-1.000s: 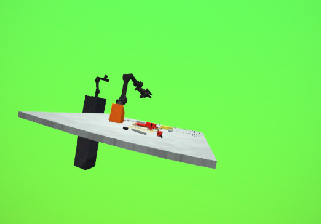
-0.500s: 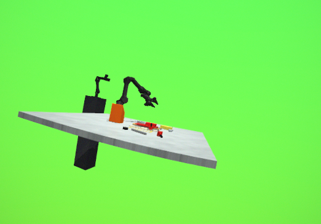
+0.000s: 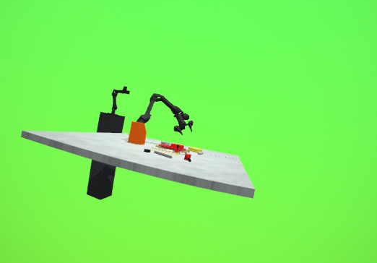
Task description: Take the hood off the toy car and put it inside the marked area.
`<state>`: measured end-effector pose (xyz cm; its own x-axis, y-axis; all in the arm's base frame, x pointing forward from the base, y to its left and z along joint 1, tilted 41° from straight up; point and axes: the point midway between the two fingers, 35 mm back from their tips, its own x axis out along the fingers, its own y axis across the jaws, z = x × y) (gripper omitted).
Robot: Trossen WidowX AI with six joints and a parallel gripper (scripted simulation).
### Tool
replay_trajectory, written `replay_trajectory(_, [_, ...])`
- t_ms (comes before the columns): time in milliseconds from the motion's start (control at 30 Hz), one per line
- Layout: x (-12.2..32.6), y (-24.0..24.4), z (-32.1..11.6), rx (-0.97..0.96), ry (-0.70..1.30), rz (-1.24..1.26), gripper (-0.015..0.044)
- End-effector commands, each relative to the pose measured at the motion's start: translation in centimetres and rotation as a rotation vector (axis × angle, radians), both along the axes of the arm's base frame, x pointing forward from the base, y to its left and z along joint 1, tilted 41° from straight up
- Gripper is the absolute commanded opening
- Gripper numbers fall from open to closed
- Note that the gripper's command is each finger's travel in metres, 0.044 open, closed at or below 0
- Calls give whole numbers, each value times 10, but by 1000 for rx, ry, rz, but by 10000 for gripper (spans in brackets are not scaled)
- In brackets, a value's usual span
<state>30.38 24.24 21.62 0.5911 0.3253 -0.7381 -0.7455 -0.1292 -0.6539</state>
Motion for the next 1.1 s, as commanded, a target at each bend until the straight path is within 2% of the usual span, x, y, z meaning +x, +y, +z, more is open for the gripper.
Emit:
replay_trajectory(0, [14,-27,-47,92,257,-182,440])
replay_trajectory(400, [25,-106,-139,437,923,-829,440])
replay_trajectory(633, [18,-142,-168,677,1361,-1238,440])
replay_trajectory(1067, [19,-144,-170,701,1402,-1275,440])
